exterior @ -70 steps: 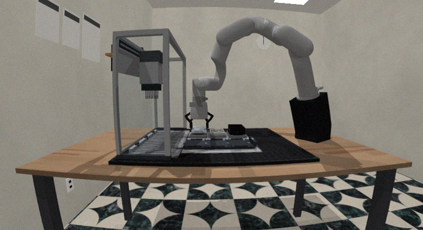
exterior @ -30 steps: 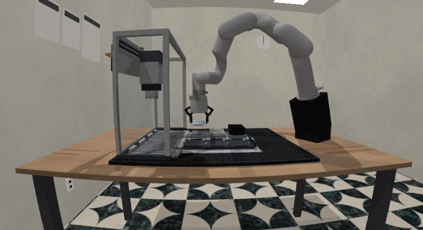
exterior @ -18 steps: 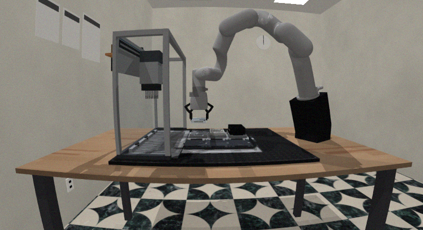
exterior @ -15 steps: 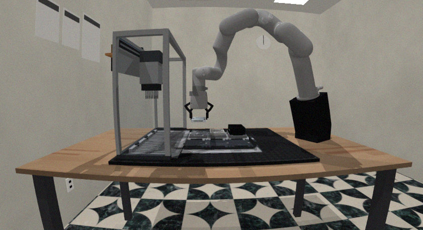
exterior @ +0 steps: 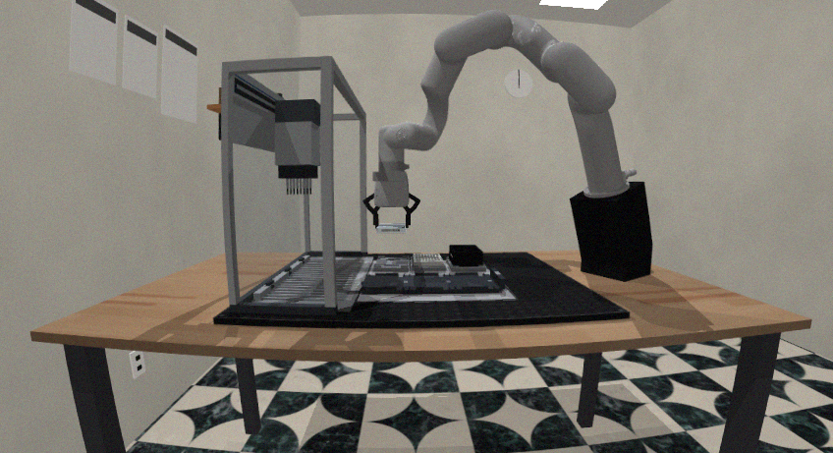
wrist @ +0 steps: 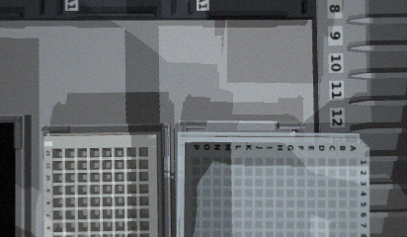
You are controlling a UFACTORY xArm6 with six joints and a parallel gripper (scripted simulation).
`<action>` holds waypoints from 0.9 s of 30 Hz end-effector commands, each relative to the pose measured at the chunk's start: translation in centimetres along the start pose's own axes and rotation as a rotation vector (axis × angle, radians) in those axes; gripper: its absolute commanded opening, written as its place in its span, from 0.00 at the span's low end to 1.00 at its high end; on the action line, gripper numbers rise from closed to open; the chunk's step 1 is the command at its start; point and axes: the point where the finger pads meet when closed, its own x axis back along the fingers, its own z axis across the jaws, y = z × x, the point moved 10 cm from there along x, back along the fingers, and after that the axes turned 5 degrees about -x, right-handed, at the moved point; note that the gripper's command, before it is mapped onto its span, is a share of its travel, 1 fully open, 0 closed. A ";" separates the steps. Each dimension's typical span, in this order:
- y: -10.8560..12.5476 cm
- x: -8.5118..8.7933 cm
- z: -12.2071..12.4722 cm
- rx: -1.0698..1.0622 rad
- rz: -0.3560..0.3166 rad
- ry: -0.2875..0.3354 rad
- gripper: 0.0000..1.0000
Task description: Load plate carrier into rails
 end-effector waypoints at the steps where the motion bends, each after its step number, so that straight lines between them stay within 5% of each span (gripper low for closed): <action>1: 0.0 0.8 0.1 0.000 -0.001 0.004 0.00; 20: 0.0 1.7 0.1 0.000 -0.001 0.004 0.00; 27: -3.5 1.7 -0.1 -0.233 0.000 0.004 0.00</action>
